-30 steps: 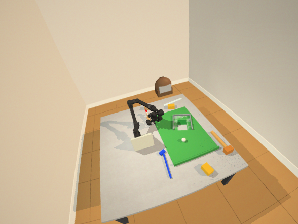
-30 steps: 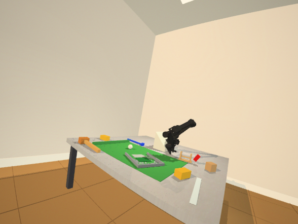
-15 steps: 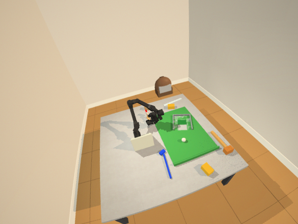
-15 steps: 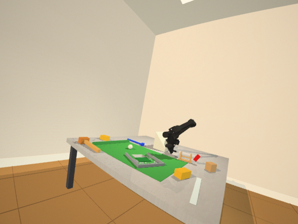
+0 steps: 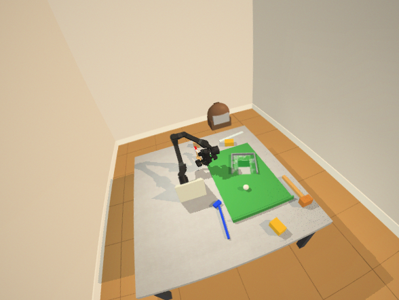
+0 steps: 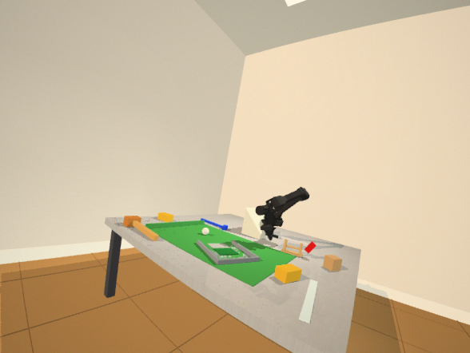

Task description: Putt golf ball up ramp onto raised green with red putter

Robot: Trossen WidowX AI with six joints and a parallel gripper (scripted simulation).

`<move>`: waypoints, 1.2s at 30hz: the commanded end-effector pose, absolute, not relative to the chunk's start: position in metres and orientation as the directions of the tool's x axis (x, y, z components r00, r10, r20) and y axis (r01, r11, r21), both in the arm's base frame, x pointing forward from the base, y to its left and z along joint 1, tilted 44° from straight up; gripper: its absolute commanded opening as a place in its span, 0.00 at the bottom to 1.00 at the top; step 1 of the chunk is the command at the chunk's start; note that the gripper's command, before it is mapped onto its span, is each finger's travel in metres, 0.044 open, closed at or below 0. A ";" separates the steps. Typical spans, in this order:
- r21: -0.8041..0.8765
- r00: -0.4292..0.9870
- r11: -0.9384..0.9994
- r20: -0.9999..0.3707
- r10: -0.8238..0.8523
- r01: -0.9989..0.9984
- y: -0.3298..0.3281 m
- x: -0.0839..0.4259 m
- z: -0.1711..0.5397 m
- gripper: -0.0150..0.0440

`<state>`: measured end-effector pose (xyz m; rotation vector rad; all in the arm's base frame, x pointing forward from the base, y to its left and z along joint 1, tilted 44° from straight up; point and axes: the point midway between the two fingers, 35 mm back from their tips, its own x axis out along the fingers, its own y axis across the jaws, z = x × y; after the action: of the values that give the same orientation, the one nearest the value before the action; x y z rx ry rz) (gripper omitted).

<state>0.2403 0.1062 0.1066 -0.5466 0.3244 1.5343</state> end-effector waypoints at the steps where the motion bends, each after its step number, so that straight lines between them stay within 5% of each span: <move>1: -0.136 0.036 -0.043 -0.529 0.848 -0.990 0.093 0.243 0.118 0.25; 19: -0.130 0.037 -0.037 -0.526 0.850 -0.991 0.049 0.236 0.164 0.25; 36: 0.416 0.079 0.418 -0.626 0.776 -0.807 -0.035 0.258 0.102 0.25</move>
<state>0.2551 -0.0165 0.1151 -0.1484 0.8055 1.2685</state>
